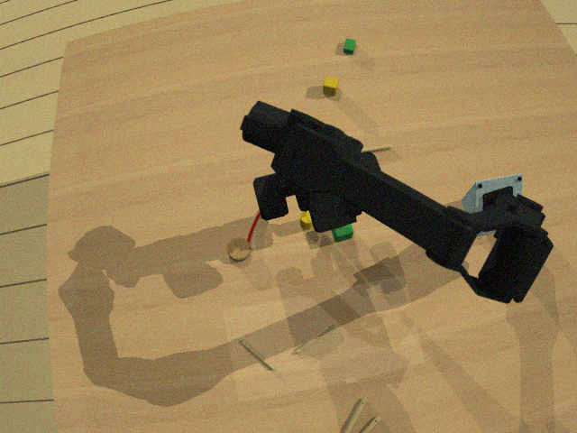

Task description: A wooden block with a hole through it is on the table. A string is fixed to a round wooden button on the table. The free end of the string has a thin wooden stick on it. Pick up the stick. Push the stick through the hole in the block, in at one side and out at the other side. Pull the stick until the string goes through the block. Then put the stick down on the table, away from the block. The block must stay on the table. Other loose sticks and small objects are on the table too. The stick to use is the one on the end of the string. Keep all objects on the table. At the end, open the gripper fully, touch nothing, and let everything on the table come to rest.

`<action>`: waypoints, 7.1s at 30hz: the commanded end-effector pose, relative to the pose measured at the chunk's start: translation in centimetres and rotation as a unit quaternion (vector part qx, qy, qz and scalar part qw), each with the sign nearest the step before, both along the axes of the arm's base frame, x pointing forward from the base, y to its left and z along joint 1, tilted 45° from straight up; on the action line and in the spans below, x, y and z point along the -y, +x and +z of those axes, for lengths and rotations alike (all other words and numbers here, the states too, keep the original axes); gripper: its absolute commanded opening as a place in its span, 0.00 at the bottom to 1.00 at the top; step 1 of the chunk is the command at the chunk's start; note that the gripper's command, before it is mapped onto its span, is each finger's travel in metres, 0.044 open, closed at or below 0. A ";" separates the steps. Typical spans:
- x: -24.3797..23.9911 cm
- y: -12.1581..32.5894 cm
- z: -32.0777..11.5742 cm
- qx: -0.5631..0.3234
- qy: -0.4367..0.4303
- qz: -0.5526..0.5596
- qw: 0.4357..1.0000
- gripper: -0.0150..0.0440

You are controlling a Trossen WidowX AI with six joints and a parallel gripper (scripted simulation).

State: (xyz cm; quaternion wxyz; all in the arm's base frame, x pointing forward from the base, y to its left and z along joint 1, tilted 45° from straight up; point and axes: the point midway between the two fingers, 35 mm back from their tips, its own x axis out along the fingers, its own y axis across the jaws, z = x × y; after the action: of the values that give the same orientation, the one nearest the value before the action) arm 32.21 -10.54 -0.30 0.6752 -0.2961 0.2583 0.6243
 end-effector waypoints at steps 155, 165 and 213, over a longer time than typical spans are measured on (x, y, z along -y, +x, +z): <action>3.9 -10.5 -11.3 -0.470 0.064 -0.496 -0.727 0.46; 4.0 -10.4 -11.3 -0.471 0.065 -0.499 -0.725 0.29; 7.5 -10.8 -7.7 -0.470 0.065 -0.499 -0.725 0.25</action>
State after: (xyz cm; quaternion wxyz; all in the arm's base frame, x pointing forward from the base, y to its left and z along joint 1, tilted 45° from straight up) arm 21.33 -17.45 -8.42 0.2851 -0.6775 -0.2381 0.6348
